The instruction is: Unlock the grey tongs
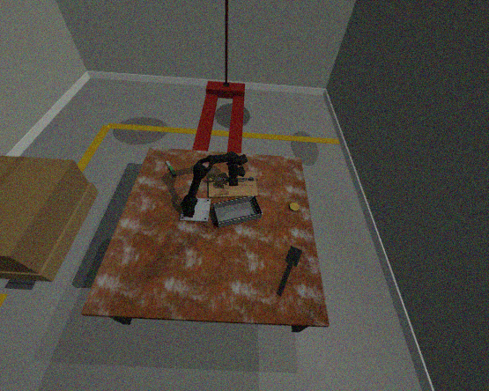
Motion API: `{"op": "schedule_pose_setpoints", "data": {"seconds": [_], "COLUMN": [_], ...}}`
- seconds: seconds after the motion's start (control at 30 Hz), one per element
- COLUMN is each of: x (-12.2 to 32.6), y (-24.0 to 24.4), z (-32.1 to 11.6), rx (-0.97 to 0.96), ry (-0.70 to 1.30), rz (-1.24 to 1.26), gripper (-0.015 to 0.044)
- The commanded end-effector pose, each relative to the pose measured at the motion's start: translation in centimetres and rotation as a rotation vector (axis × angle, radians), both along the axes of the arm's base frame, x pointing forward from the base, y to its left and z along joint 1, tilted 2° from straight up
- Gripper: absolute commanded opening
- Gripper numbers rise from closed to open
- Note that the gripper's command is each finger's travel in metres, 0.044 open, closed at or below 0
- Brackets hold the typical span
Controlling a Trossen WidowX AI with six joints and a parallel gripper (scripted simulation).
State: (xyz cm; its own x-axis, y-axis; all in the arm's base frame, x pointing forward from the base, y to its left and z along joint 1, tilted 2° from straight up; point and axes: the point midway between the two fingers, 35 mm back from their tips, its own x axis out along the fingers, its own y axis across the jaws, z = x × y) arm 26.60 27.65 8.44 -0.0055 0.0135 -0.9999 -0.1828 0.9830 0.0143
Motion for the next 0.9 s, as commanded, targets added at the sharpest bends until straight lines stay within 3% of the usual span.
{"op": "schedule_pose_setpoints", "data": {"seconds": [0.0, 0.43, 0.87], "x": [-0.2, -0.3, -0.3], "y": [-0.1, -0.3, -0.2], "z": [-0.8, -2.1, -1.8], "rx": [-0.003, -0.004, -0.002], "ry": [0.003, 0.003, 0.002], "rz": [-0.003, -0.003, 0.0], "gripper": [-0.015, -0.015, 0.0191]}}
